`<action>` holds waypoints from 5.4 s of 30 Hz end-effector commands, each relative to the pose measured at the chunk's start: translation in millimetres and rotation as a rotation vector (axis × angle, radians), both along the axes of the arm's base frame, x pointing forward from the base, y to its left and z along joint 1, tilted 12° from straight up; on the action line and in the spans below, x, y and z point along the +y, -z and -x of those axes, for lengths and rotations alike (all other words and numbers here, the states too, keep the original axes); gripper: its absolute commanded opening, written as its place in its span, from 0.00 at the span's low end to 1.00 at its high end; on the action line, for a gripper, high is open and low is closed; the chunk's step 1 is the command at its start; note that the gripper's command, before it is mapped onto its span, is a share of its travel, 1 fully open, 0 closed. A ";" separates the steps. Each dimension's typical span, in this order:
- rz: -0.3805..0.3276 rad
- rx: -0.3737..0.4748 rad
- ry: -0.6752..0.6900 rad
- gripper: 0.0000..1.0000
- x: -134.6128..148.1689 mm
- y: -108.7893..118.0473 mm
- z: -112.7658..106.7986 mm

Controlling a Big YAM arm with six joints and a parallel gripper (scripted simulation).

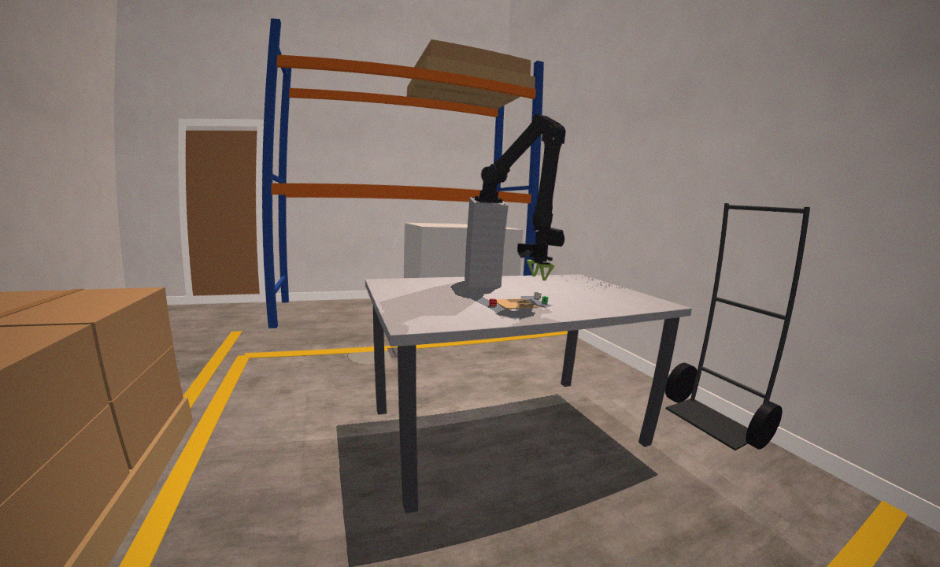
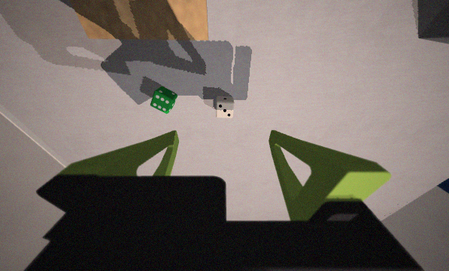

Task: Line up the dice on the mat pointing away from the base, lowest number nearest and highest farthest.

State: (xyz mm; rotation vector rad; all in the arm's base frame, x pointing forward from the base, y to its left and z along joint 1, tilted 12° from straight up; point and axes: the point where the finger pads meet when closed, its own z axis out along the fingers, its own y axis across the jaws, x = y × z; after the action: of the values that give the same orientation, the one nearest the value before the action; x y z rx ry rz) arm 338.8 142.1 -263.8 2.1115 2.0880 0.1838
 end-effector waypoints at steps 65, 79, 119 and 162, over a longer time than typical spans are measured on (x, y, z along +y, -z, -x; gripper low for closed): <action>-0.009 0.003 0.056 0.39 -4.2 23.3 -2.1; -0.012 -0.003 0.052 0.39 -2.6 44.5 -8.5; -0.007 0.009 0.055 0.39 -6.1 55.8 -4.8; -0.004 0.014 0.055 0.39 -8.8 56.0 0.2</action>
State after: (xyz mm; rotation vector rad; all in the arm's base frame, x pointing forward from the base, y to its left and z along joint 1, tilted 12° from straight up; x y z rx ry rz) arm 349.4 141.7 -314.6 2.1714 2.0283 0.1952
